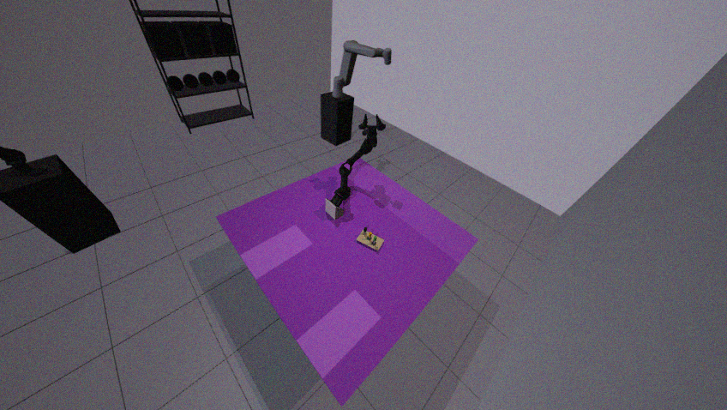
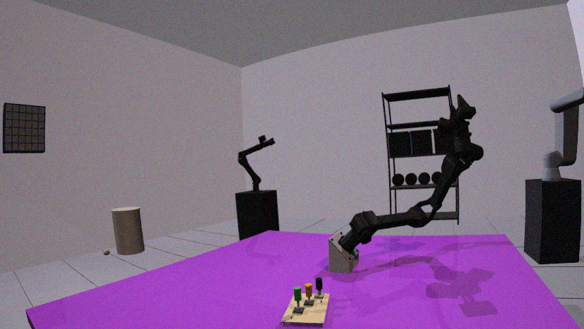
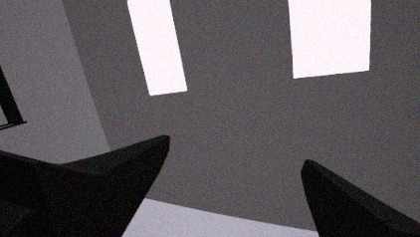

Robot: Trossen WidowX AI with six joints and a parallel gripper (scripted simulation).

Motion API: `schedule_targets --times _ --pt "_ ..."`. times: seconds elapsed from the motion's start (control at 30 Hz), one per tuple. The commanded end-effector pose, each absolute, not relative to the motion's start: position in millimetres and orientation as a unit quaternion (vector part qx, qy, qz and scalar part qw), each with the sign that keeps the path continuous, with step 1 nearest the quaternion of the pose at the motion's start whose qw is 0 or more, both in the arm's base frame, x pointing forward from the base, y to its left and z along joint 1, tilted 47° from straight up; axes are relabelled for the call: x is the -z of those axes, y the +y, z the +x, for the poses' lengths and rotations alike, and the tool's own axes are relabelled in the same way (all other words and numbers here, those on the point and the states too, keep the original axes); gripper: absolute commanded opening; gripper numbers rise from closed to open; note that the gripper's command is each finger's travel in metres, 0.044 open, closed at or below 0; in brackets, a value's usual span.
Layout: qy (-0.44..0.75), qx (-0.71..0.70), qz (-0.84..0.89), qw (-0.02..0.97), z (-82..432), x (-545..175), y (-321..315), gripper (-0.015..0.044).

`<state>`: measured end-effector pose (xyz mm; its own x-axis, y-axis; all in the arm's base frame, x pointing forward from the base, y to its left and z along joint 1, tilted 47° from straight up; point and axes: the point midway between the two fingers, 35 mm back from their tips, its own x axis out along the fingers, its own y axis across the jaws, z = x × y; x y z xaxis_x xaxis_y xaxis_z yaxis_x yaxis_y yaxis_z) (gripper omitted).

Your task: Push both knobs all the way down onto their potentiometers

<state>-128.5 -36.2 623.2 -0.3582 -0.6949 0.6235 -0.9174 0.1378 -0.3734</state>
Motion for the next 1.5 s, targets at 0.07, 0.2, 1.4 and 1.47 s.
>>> schedule_targets --times 0.07,0.2,1.4,1.47 --pt "-0.741 -0.345 0.552 0.167 -120 -625 -42 0.0321" --pt "-0.743 -0.29 0.567 0.205 -97 -629 -58 0.0216" --pt "-0.558 0.14 0.633 0.518 125 -577 -184 0.0" --pt "-0.537 0.161 0.631 0.535 137 -570 -189 0.0"
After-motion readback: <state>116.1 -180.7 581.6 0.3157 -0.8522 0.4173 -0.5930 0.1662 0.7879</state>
